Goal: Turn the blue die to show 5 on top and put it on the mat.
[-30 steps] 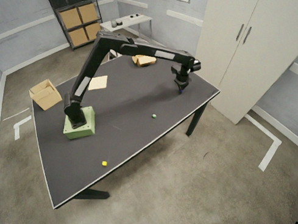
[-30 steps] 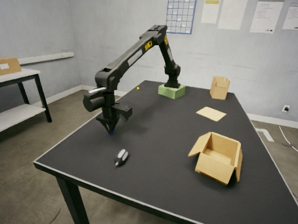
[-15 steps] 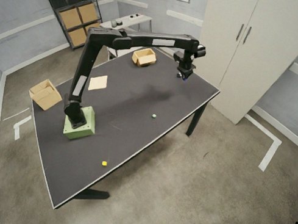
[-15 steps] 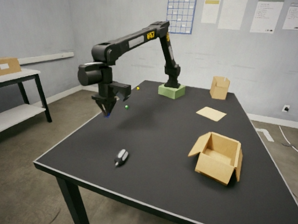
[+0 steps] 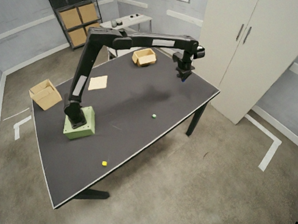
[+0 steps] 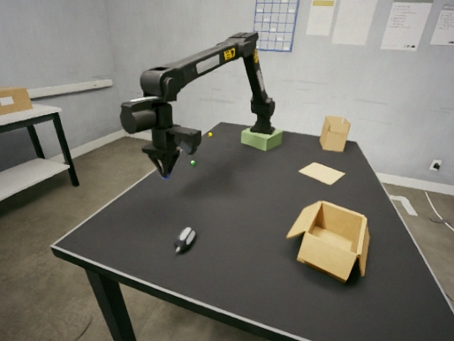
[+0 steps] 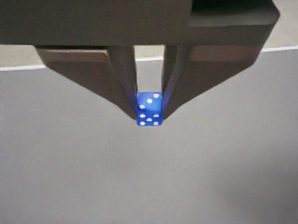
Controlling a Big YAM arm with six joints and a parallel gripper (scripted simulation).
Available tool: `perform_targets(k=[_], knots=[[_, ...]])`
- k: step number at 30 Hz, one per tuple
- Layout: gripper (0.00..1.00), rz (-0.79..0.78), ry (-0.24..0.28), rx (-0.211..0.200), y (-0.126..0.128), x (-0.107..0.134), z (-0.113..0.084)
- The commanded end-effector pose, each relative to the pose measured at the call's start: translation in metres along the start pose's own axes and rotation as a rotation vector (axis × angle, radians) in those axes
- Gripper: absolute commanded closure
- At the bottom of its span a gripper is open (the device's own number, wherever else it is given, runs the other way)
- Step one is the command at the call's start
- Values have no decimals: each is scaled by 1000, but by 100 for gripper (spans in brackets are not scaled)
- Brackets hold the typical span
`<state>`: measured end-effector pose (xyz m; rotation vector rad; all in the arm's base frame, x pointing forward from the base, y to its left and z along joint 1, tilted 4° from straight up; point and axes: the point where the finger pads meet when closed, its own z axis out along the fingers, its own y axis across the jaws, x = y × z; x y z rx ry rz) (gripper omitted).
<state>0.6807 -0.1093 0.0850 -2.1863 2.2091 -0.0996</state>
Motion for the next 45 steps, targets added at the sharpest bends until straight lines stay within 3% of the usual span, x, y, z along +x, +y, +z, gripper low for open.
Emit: perform_targets(k=[1,5,7,9,12,13,14,16,17,18,19,21,24,27,28,29,30,32,33,34,39,41,42,45], knots=[[89,-2,1,32,-2,-22,-24],[89,1,0,39,7,-80,-25],[89,1,0,39,7,-80,-25],[89,3,-5,37,21,-122,-26],[89,5,-7,36,32,-154,-27],[89,6,-10,34,45,-182,-28],[89,6,-10,34,45,-182,-28],[89,9,-14,31,75,-232,-27],[89,9,-14,31,78,-240,-29],[89,11,-17,29,97,-266,-28],[89,11,-17,29,99,-269,-29],[89,14,-21,25,140,-314,-27],[89,14,-21,25,147,-324,-29],[89,20,-25,20,229,-386,-27],[89,20,-25,20,232,-388,-27],[89,22,-26,19,260,-404,-26],[89,22,-26,19,261,-404,-26],[89,25,-28,17,314,-425,-22],[89,25,-28,17,317,-427,-23],[89,26,-29,16,342,-433,-21],[89,32,-31,14,427,-433,0],[89,32,-31,14,427,-433,0],[89,33,-31,14,453,-446,-11],[89,34,-32,14,474,-444,-9]])
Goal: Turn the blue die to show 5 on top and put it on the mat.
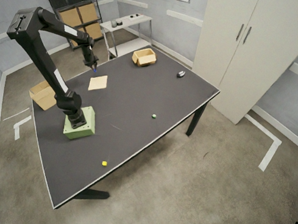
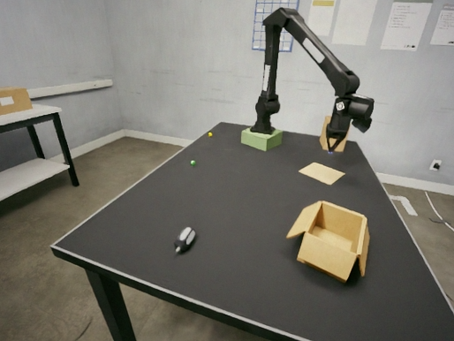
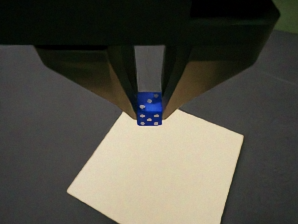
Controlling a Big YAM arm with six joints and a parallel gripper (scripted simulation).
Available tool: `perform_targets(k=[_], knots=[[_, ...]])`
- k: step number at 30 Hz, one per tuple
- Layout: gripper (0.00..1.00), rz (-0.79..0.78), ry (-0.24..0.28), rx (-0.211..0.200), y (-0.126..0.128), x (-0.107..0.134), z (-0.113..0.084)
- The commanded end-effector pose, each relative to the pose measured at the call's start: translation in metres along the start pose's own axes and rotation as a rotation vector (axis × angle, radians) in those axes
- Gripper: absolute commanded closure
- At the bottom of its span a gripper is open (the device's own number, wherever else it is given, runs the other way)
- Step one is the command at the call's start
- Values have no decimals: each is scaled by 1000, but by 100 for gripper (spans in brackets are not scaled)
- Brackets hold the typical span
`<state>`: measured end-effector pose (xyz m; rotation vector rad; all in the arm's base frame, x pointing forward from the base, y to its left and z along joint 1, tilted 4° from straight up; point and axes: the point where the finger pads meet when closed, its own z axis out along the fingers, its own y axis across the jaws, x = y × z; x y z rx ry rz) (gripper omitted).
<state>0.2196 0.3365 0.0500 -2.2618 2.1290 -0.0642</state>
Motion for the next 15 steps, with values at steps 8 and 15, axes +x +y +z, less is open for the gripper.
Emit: perform_targets(k=[8,15], knots=[[89,127,-41,26,7,2,-1],[89,98,-244,44,6,1,-2]])
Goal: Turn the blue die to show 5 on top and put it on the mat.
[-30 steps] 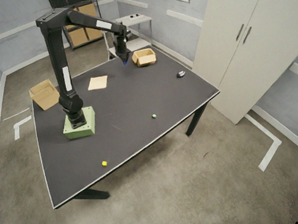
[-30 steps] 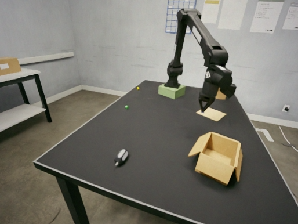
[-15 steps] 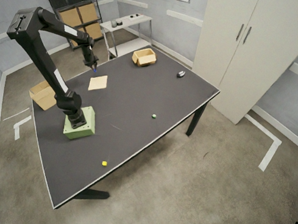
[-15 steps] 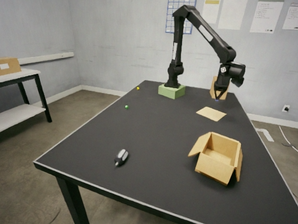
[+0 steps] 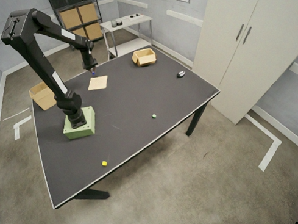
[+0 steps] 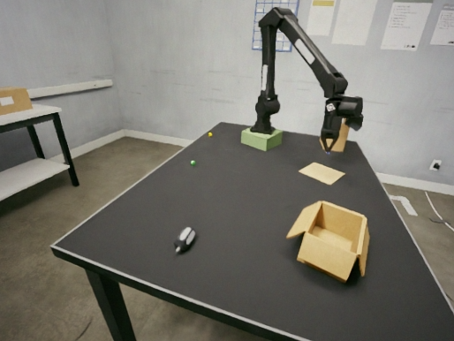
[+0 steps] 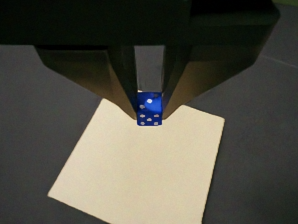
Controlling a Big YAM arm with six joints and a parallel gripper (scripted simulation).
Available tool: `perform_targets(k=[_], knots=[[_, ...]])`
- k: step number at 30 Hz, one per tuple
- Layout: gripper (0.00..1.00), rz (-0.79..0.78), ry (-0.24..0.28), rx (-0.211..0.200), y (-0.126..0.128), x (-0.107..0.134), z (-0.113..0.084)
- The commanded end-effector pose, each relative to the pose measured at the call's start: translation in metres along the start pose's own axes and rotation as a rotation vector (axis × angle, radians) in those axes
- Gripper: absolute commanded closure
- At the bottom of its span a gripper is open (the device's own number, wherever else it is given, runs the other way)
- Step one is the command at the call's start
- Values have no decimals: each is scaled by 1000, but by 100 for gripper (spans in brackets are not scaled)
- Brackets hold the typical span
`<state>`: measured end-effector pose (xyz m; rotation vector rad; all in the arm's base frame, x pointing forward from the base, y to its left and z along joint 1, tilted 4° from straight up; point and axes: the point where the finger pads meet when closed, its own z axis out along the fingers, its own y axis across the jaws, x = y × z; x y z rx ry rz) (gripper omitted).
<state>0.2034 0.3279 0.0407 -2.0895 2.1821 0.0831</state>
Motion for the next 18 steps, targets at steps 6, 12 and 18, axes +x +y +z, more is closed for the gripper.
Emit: perform_targets(k=[6,12,18], knots=[[89,-15,-394,43,-11,-7,-8],[89,6,-745,20,-9,-1,3],[89,4,-883,19,-8,0,3]])
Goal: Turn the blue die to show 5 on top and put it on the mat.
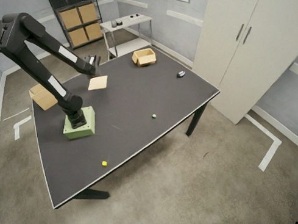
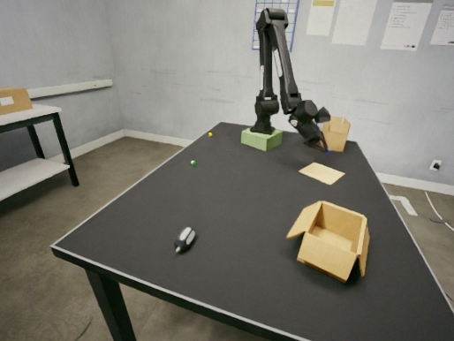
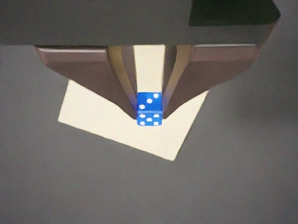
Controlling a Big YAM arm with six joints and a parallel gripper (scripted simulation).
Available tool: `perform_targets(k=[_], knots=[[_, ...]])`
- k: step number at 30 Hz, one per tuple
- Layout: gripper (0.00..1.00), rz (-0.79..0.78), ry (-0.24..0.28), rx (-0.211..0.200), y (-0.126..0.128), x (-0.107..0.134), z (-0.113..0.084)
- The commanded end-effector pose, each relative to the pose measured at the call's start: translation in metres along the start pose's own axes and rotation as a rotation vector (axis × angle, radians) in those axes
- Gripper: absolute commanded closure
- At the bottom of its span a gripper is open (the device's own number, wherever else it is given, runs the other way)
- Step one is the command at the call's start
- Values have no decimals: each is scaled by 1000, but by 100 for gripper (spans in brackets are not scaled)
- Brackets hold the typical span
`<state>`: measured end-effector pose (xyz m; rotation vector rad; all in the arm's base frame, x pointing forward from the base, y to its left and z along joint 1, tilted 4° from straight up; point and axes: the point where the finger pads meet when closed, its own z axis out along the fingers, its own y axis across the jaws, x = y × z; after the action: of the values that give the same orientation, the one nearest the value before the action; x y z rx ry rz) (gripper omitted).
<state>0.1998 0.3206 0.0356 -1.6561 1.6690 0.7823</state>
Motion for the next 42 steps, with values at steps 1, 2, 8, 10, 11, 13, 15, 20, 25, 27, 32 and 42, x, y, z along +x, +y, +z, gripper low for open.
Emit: perform_targets(k=[1,2,8,10,11,13,15,20,25,27,32,42], knots=[[89,0,-112,43,-12,-6,4],[89,-1,-128,43,-12,-6,4],[89,-19,-161,36,-10,-14,6],[89,-32,-177,45,-14,-21,4],[89,-22,-166,39,-12,-15,7],[89,-19,-163,38,-11,-13,7],[89,-17,-160,37,-10,-10,7],[89,-13,-153,38,-9,4,12],[89,-24,-156,42,-12,17,23],[89,-26,-157,42,-12,23,28],[89,-29,-162,40,-13,29,37],[89,-31,-163,46,-16,50,52]])
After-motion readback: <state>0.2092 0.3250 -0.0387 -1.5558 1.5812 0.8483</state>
